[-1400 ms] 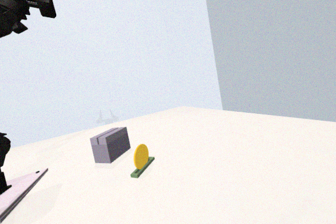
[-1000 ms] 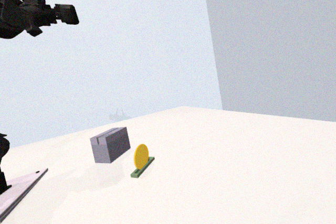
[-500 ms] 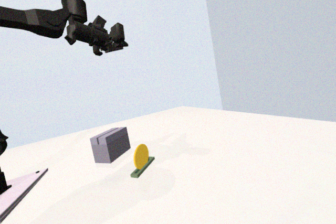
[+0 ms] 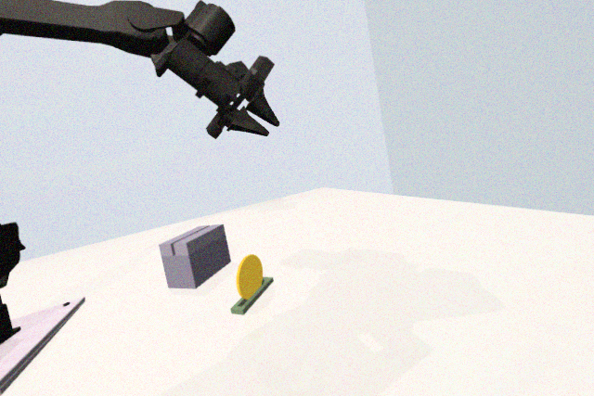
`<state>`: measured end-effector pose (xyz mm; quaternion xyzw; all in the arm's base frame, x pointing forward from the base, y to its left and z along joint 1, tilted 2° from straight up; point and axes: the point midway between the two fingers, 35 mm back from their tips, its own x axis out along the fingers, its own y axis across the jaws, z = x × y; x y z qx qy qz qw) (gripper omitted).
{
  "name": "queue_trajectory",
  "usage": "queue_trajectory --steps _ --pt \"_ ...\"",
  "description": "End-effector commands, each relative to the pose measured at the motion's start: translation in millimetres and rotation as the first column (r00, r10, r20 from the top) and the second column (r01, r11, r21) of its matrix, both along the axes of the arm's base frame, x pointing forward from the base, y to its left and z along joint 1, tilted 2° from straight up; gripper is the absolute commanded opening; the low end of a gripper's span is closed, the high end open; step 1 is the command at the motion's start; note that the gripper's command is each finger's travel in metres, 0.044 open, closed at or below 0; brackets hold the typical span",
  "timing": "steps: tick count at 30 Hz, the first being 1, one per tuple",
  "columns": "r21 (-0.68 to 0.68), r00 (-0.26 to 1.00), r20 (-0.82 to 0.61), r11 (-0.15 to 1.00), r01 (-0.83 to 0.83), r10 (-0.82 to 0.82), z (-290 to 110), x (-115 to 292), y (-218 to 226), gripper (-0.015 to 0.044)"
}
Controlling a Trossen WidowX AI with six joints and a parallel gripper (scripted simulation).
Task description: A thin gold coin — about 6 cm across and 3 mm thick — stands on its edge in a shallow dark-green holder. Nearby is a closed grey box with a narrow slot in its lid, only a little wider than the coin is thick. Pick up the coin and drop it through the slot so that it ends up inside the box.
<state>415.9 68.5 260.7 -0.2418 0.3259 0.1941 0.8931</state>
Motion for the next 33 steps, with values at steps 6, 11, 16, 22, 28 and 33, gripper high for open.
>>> queue_trajectory --steps 6,11,16,22,28,33 --pt "-0.225 0.904 -0.427 0.968 -0.115 0.008 -77 -28 -97 0.0161" --pt "-0.191 0.742 -0.666 0.944 -0.268 0.076 -106 -65 -136 0.0161" --pt "-0.177 0.716 -0.692 0.941 -0.287 0.088 -109 -70 -140 0.0161" --pt "-0.177 0.716 -0.692 0.941 -0.287 0.088 -142 -70 -136 0.0161" --pt "-0.177 0.716 -0.692 0.941 -0.287 0.088 -154 -68 -134 0.0161" --pt "-0.177 0.717 -0.692 0.941 -0.287 0.088 -161 -67 -134 0.0161"
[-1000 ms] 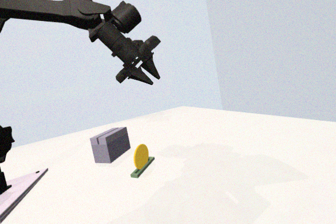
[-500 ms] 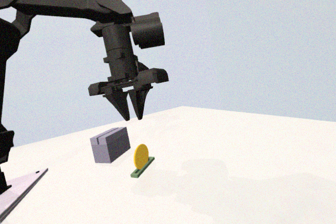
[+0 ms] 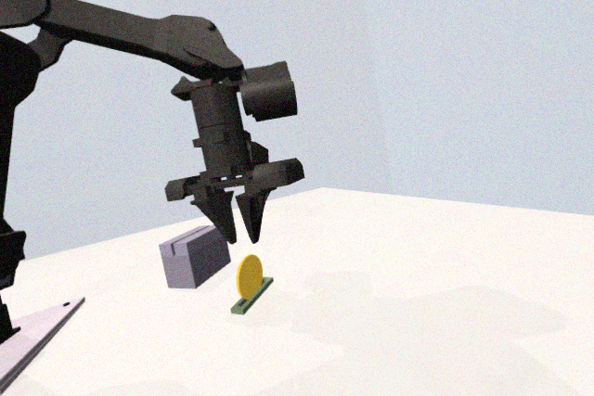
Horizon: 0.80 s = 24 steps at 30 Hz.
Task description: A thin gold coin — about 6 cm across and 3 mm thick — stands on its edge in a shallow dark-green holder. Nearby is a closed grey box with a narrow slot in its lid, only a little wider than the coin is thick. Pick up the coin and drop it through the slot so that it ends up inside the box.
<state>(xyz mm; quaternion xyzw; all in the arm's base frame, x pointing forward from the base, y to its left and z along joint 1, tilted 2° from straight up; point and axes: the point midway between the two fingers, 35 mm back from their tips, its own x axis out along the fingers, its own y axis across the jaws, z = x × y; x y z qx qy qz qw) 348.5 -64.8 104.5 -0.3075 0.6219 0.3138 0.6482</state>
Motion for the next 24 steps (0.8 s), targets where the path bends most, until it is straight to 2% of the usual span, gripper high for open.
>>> queue_trajectory --steps 1,24 --pt "-0.003 1.000 -0.003 1.000 0.003 -0.003 -7 0 0 0.0161" --pt "-0.003 1.000 -0.003 1.000 0.003 -0.003 -45 2 0 0.0161"
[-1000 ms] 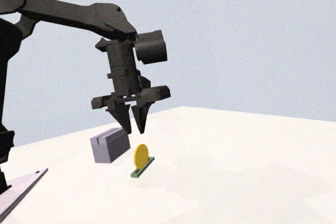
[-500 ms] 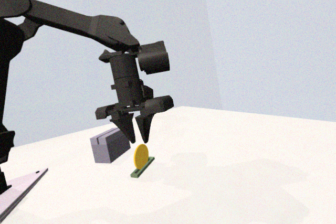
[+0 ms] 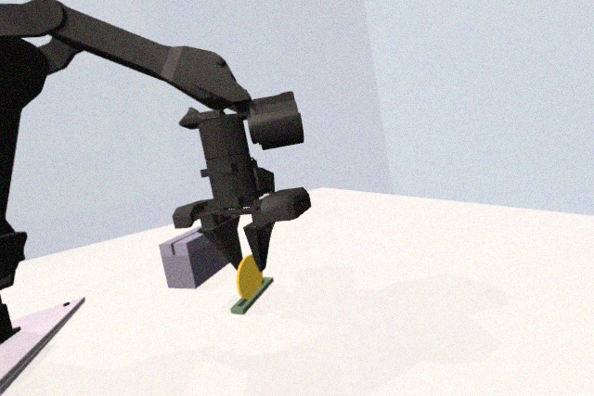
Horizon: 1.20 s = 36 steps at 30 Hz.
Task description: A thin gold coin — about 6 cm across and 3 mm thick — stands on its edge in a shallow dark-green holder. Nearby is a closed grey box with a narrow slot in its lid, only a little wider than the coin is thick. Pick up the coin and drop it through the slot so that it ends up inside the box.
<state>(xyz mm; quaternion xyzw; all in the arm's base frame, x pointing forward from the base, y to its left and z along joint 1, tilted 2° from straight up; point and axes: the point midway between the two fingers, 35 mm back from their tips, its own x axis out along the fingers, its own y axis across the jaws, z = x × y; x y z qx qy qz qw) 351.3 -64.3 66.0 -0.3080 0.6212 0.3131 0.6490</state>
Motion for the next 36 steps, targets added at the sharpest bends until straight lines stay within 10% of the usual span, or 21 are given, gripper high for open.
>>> queue_trajectory --steps 1,14,20,36 --pt "-0.003 1.000 -0.006 1.000 0.003 -0.003 -8 -1 0 0.0161" --pt "-0.003 1.000 -0.006 1.000 0.003 -0.003 -26 -2 0 0.0161" --pt "-0.003 1.000 -0.006 1.000 0.003 -0.003 -26 -2 0 0.0003" --pt "-0.003 1.000 -0.006 1.000 0.003 -0.003 -10 0 0 0.0000"
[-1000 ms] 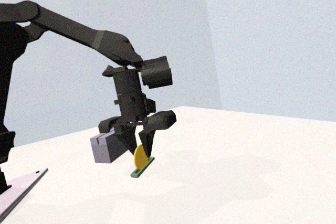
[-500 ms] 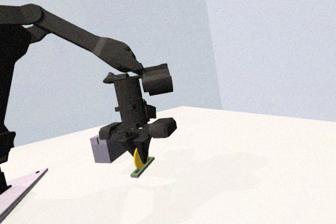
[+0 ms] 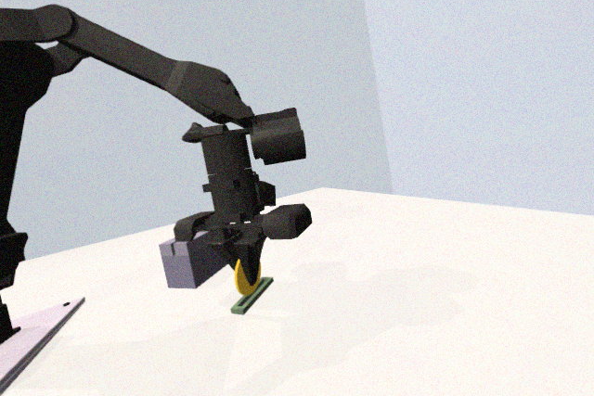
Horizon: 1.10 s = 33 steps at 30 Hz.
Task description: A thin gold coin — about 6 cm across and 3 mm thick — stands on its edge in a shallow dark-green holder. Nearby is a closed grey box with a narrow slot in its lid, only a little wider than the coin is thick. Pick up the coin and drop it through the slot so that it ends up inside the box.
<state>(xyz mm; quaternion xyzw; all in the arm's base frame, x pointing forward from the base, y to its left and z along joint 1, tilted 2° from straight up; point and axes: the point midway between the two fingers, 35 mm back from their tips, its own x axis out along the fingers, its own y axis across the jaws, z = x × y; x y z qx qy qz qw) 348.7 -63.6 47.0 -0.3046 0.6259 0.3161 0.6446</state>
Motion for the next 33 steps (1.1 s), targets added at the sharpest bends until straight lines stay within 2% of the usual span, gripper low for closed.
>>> queue_trajectory --steps 1,33 --pt "-0.005 1.000 0.010 1.000 0.002 -0.002 12 3 -1 0.0000" --pt "-0.005 1.000 0.010 1.000 0.000 0.000 88 -2 -3 0.0000"
